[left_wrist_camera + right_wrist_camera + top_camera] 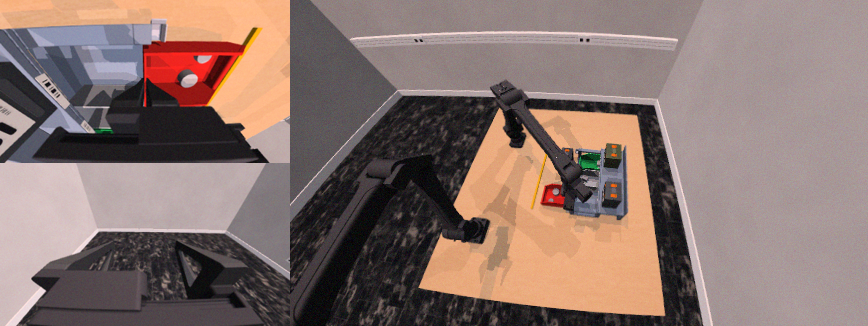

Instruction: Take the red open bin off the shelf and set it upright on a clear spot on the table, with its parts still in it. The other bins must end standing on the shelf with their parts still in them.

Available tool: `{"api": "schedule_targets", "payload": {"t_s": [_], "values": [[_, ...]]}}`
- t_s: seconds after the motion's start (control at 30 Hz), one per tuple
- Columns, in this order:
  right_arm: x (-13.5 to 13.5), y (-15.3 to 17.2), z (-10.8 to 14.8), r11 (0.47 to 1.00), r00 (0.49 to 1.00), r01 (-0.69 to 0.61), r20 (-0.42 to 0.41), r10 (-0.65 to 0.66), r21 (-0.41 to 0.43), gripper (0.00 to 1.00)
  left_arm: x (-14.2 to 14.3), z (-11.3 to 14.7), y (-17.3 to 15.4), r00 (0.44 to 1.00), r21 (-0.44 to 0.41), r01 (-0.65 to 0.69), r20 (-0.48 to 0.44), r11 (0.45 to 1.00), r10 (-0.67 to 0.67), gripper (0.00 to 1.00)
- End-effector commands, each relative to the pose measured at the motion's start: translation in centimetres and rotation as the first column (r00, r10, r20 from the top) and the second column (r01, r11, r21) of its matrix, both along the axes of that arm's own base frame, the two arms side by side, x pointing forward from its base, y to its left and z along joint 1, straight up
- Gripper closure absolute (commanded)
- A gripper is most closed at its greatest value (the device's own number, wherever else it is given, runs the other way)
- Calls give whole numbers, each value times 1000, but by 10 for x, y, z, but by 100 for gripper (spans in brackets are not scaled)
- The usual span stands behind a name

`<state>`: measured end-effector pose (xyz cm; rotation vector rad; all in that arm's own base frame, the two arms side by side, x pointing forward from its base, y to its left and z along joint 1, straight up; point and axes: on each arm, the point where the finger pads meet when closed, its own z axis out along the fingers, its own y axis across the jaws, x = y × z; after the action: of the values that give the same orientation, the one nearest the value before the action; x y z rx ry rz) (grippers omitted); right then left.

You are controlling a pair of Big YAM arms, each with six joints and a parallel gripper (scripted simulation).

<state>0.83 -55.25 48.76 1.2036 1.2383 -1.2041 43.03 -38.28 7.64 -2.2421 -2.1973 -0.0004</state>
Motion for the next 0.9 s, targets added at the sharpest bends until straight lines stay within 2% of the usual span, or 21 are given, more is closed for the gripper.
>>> {"api": "schedule_targets", "payload": {"t_s": [0.0, 0.87], "values": [[-6, 8, 13, 1000, 1000, 7, 16, -7, -15, 0, 11, 37, -13, 999, -57, 7, 50, 998, -5, 100], [-6, 8, 13, 1000, 1000, 7, 16, -7, -15, 0, 11, 39, -15, 999, -60, 10, 53, 998, -7, 100]]}}
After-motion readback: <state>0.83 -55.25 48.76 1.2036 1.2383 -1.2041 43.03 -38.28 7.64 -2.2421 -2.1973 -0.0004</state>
